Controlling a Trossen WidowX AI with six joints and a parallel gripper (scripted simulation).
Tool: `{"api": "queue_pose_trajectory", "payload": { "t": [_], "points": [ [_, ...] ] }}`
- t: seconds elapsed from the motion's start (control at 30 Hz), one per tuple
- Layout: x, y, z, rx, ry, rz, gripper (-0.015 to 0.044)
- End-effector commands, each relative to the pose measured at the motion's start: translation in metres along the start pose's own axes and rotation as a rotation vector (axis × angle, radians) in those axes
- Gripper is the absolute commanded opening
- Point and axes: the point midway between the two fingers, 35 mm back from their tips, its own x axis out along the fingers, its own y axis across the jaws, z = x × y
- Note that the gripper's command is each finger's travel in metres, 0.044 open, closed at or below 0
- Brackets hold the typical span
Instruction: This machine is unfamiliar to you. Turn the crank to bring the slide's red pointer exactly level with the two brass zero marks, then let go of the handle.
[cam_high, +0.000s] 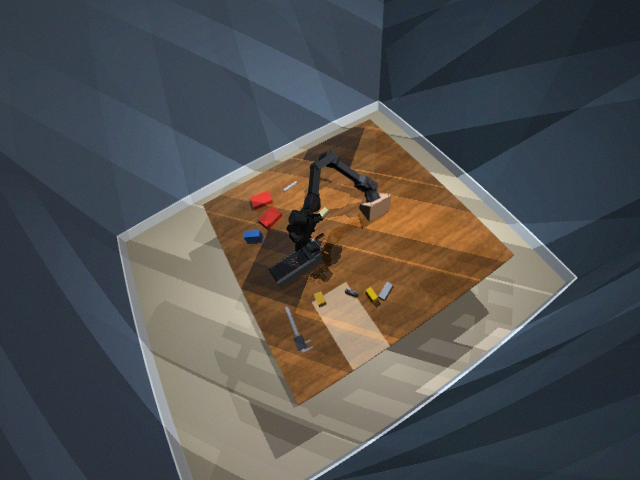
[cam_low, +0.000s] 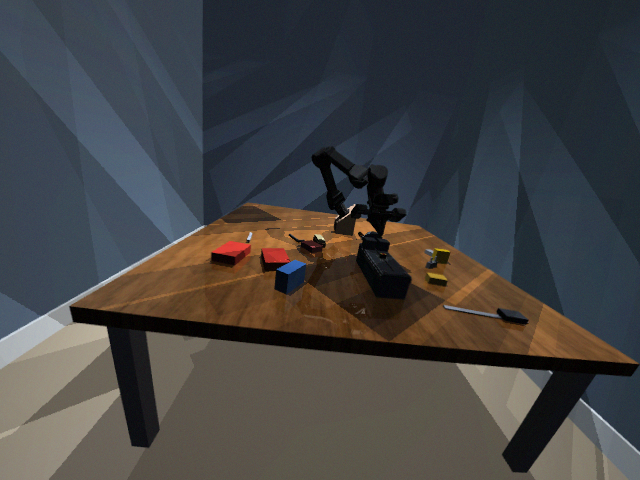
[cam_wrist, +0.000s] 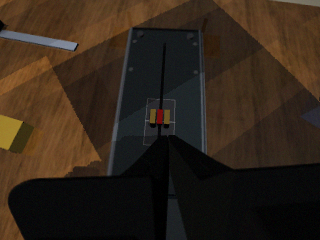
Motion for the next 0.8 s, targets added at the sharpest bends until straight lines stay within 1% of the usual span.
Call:
{"api": "queue_pose_trajectory", "payload": {
  "t": [0.0, 0.2, 0.77],
  "points": [
    [0.0000, 0.0000, 0.0000, 0.000, 0.000, 0.000, 0.0000],
    [0.0000, 0.0000, 0.0000, 0.000, 0.000, 0.000, 0.0000],
    [0.0000, 0.0000, 0.0000, 0.000, 0.000, 0.000, 0.0440]
  ]
}}
